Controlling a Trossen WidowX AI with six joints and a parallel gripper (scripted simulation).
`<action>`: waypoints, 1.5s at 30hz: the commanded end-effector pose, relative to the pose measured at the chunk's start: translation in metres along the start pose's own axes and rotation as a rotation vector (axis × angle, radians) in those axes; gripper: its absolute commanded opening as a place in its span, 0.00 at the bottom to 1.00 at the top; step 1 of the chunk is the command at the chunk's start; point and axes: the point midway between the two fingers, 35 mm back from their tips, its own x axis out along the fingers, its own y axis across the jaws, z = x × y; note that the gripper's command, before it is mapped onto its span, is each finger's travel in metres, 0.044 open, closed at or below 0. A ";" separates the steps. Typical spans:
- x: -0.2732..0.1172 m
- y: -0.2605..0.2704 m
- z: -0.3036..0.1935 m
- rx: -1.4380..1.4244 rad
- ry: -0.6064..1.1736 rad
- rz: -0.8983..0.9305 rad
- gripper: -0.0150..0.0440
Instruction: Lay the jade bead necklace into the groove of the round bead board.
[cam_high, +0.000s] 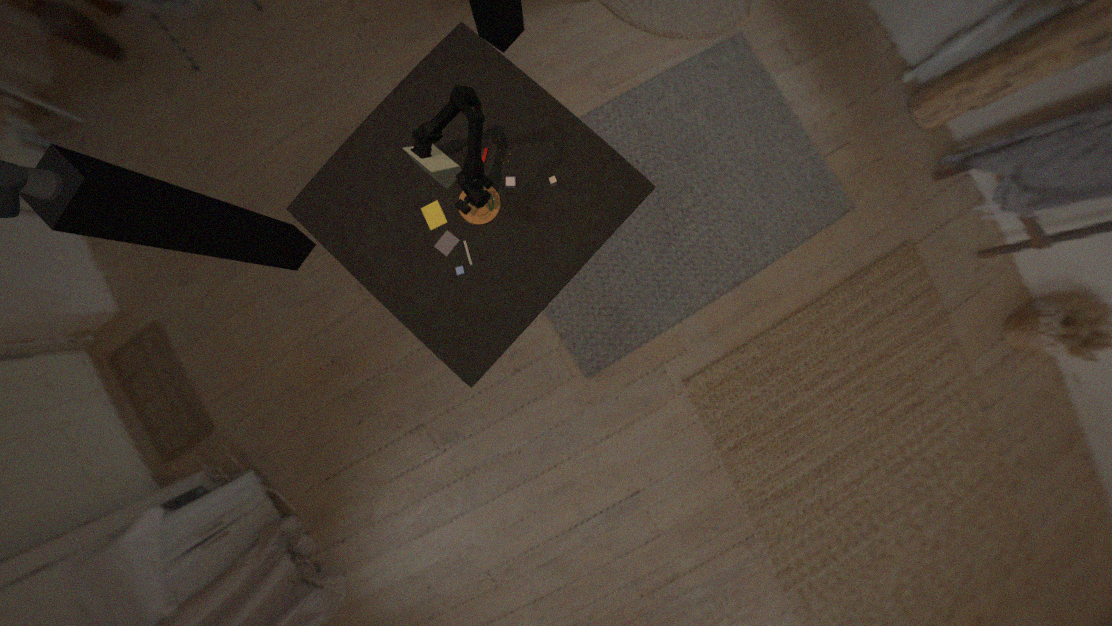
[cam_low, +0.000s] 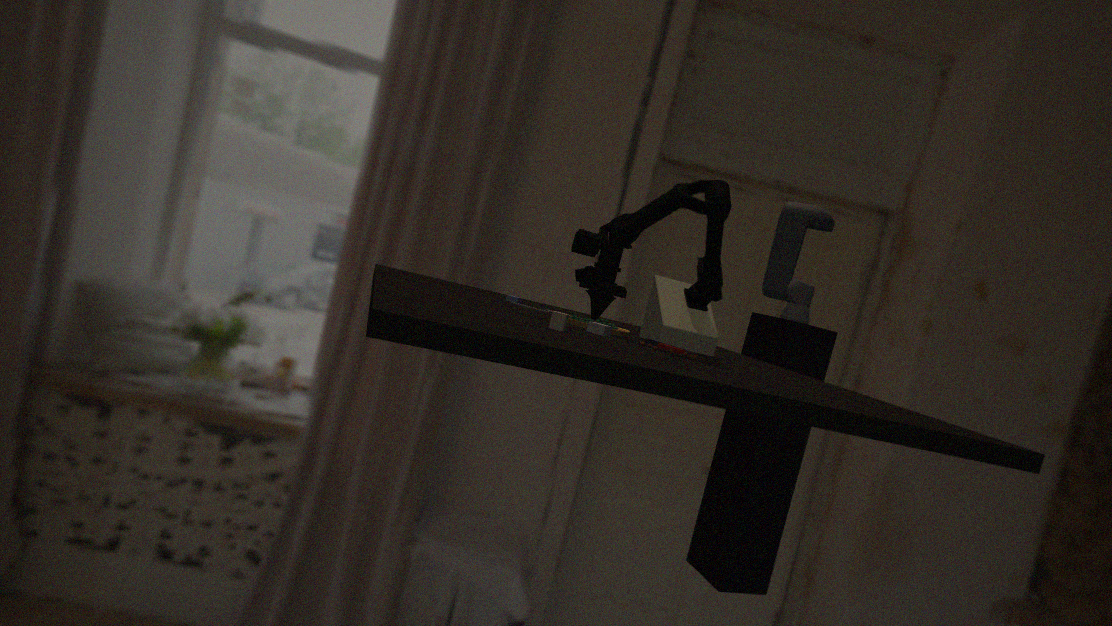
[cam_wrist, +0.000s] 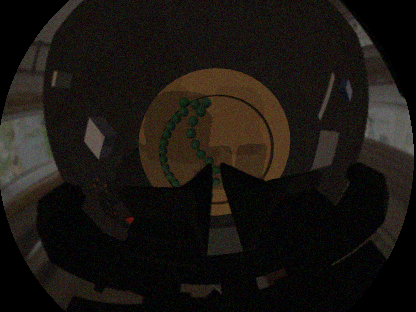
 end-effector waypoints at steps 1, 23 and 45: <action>0.000 -0.013 0.003 -0.003 0.003 -0.005 0.25; 0.001 -0.071 0.007 -0.005 0.003 -0.002 0.25; 0.001 -0.071 0.007 -0.005 0.003 -0.002 0.92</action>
